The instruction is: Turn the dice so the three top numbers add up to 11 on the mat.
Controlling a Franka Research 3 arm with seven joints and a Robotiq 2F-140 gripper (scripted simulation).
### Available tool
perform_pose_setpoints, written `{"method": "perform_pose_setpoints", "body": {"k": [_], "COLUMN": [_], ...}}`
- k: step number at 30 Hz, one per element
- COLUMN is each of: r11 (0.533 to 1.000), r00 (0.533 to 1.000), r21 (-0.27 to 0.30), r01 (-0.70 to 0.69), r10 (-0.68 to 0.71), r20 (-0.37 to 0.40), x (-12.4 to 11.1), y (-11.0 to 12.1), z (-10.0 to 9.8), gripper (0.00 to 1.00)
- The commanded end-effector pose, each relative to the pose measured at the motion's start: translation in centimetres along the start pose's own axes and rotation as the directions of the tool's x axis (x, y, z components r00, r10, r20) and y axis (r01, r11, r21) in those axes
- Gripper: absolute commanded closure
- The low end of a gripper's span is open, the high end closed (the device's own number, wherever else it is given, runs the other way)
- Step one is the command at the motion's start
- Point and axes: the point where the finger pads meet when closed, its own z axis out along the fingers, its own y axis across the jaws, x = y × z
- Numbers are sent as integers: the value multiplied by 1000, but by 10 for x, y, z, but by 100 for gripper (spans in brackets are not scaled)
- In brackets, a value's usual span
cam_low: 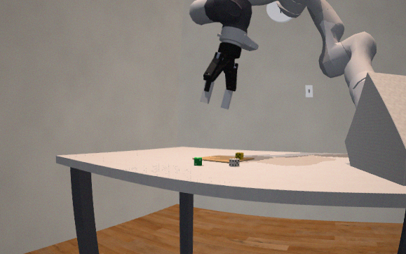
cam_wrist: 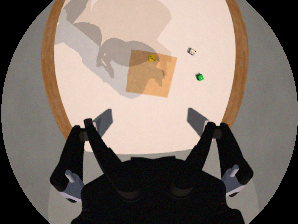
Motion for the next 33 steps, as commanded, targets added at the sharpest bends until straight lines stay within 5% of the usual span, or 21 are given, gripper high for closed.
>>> {"method": "perform_pose_setpoints", "body": {"k": [1, 3, 5, 13, 15, 18, 21, 23, 25, 28, 33], "r11": [999, 999, 996, 982, 981, 965, 965, 943, 940, 903, 853], "r00": [990, 990, 968, 885, 880, 820, 818, 757, 749, 680, 618], "r21": [-46, -46, -84, -171, -175, -220, -222, -260, -264, -299, -323], "r01": [-12, -12, 6, 76, 80, 139, 141, 207, 218, 308, 409], "r10": [18, 18, 15, 13, 13, 13, 13, 13, 13, 11, 2], "r20": [138, 138, 249, 465, 474, 573, 576, 653, 663, 733, 787], "x": [-53, -53, -98, -189, -193, -234, -236, -268, -272, -300, -318], "y": [1, 1, 0, 0, 0, 2, 2, 7, 8, 17, 31], "z": [-10, -10, -31, -91, -94, -133, -134, -171, -176, -217, -252], "gripper": [0, 0, 0, 0, 0, 0, 0, 0, 0, 0, 0]}}
